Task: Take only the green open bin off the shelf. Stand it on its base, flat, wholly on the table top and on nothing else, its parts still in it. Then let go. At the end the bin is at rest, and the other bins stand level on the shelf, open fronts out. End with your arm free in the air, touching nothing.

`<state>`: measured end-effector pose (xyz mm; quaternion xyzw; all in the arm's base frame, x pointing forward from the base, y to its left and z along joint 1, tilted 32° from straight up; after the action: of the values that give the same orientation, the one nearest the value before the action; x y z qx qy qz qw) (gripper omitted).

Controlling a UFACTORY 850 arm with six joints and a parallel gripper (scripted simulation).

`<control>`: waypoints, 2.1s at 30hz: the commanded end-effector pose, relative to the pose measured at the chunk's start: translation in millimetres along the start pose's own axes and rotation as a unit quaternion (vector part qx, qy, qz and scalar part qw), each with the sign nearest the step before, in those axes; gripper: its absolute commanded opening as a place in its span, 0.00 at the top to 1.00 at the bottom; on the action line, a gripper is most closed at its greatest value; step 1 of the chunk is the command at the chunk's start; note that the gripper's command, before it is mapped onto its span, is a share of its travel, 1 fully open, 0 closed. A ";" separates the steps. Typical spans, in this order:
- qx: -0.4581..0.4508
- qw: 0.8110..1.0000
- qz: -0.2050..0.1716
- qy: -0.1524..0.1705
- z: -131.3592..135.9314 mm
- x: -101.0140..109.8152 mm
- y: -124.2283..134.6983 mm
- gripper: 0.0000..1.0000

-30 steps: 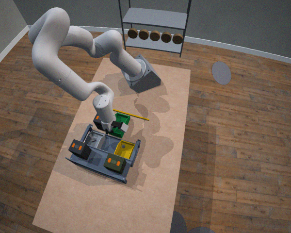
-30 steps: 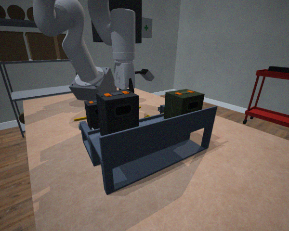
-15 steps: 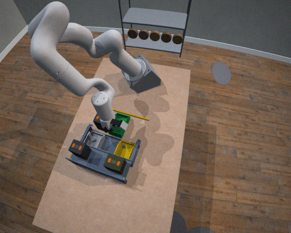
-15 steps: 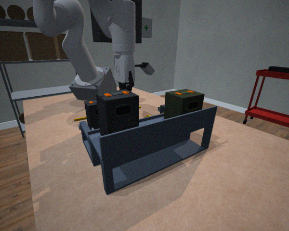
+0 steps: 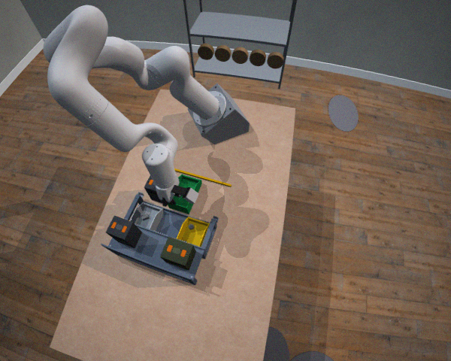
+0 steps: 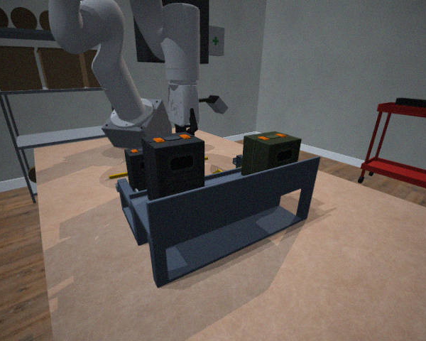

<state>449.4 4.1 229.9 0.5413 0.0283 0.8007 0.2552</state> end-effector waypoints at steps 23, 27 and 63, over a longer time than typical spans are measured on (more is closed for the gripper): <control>0.000 1.000 0.000 0.001 0.5 -5.3 -0.2 0.67; 0.000 1.000 0.000 0.001 0.5 -7.3 -0.2 0.67; 0.000 1.000 0.000 0.001 0.5 -7.8 -0.2 0.67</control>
<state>451.7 0.5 222.9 0.5410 0.0282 0.8009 0.2552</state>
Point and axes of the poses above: the point where the finger pads meet when closed, its own x axis back along the fingers, its own z axis across the jaws, y = z × x, the point moved 8 cm from there along x, back along the fingers, and after that the axes turned 9 degrees about -x, right-handed, at the moved point
